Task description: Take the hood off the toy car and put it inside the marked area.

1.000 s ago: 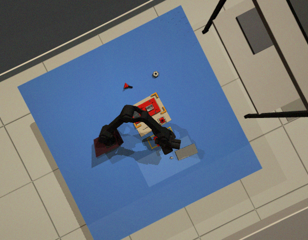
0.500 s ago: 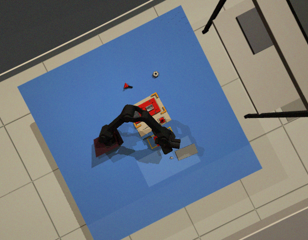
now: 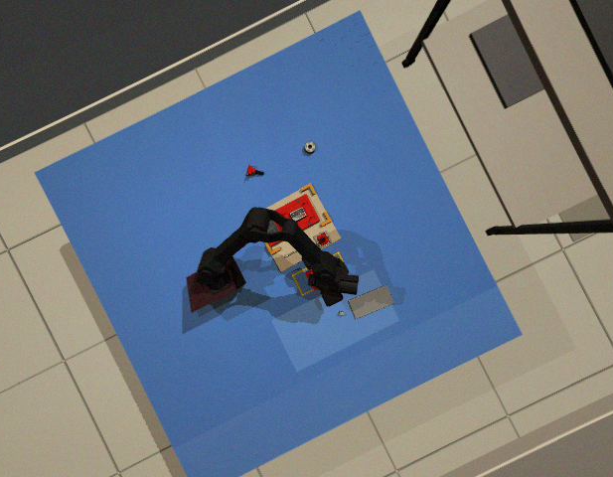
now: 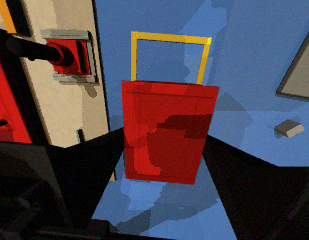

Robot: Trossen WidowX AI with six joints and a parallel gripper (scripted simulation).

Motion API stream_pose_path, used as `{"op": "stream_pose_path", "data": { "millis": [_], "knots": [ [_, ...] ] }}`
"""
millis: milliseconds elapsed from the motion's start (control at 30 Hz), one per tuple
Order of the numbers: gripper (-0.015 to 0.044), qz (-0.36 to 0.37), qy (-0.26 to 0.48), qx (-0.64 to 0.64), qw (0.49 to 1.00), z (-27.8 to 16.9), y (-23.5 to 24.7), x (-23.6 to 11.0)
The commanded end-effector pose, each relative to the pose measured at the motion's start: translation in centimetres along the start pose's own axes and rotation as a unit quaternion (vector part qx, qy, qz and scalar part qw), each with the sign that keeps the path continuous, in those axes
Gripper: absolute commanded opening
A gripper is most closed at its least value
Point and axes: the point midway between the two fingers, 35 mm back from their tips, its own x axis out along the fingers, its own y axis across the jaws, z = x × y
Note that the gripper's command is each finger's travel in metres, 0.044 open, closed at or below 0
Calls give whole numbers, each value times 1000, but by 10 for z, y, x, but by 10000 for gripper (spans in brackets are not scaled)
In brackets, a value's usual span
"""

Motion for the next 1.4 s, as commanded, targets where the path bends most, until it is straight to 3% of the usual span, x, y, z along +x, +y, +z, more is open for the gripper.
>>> {"op": "stream_pose_path", "data": {
  "millis": [0, 1367],
  "knots": [
    [0, 1, -1, 2, 1000, 0, 0, 3],
    [0, 3, -1, 2, 1000, -1, 2, 25]
  ]
}}
